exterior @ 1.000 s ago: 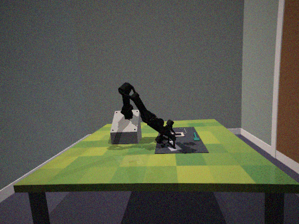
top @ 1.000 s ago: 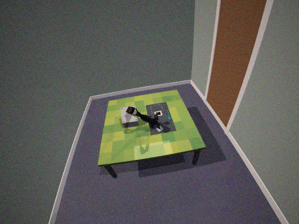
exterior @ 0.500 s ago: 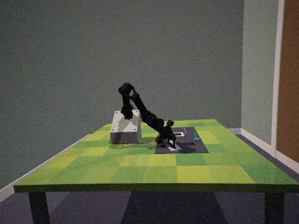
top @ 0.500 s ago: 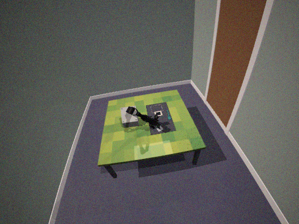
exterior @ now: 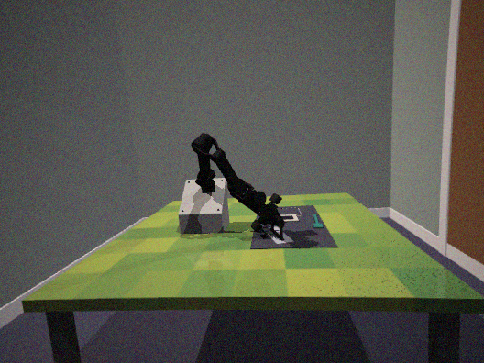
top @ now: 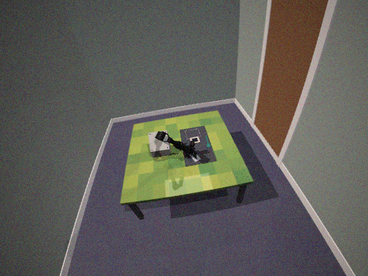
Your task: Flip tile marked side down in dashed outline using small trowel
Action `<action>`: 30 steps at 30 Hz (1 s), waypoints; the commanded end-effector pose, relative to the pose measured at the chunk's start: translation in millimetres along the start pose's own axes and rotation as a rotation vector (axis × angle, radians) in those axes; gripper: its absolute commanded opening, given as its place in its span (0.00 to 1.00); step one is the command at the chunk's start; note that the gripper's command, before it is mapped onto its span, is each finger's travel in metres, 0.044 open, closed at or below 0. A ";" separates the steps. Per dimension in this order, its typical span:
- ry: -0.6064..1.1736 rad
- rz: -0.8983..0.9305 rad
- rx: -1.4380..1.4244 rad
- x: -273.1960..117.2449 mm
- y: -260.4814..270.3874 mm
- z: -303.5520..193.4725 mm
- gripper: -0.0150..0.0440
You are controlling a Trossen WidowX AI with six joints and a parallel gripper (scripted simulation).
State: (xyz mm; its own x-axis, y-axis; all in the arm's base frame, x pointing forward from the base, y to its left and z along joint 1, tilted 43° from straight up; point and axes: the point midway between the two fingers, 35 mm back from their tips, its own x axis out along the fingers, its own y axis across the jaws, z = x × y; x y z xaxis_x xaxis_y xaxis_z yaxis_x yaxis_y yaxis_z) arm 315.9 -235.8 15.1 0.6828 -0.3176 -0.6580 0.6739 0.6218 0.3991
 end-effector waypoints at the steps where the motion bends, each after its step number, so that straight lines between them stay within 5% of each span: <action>1: -0.005 0.013 -0.005 -10.7 16.4 2.1 0.25; 12: -0.010 0.014 -0.004 -36.0 44.4 1.8 0.25; 30: -0.212 -0.013 0.065 26.3 81.9 -24.4 0.25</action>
State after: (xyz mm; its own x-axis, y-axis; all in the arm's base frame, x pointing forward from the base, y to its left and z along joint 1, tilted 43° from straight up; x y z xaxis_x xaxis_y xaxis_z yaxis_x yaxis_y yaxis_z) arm 373.3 -183.6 20.5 0.7039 -0.4603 -0.5410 0.7007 0.5751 0.4223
